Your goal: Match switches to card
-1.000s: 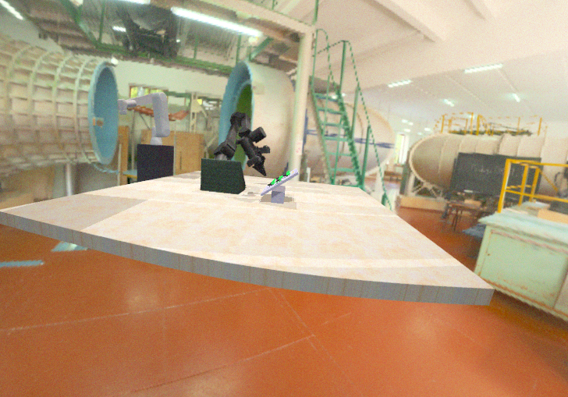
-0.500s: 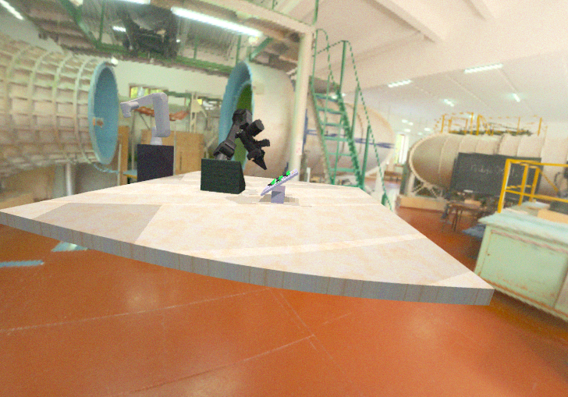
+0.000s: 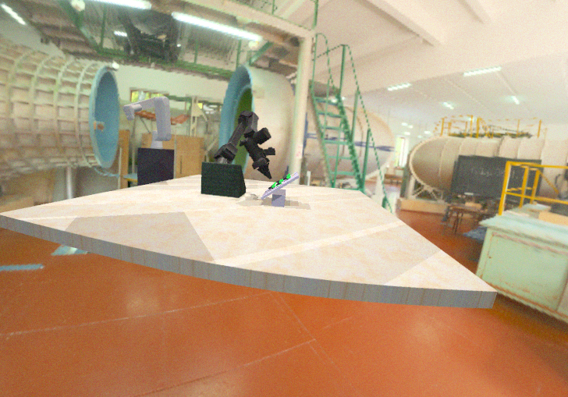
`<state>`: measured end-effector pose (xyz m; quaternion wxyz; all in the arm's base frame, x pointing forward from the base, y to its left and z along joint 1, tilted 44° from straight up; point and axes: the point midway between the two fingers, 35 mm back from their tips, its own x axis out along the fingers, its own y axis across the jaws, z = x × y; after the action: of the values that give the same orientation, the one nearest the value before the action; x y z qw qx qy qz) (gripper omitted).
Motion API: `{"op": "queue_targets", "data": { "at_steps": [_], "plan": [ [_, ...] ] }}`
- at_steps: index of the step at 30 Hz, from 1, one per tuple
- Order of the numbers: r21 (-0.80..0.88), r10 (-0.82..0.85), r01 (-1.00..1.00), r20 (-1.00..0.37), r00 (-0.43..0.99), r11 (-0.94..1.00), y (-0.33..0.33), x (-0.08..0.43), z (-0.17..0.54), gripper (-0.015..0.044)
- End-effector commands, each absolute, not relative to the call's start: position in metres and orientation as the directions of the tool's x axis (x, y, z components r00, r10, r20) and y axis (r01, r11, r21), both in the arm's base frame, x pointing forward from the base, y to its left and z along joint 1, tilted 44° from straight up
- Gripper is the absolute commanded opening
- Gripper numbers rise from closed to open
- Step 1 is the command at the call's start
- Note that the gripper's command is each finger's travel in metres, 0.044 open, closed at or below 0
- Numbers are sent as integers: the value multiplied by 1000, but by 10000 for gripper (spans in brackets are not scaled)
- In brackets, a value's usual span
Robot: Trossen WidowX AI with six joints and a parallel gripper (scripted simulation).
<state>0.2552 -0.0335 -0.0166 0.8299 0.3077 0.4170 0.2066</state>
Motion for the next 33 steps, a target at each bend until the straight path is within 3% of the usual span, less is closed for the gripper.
{"op": "queue_targets", "data": {
  "at_steps": [1, 33],
  "plan": [
    [690, 602, -73, -569, 560, 720, -31, 254, -21, 0],
    [691, 603, -74, -568, 560, 719, -16, 268, -34, 0]
  ]
}}
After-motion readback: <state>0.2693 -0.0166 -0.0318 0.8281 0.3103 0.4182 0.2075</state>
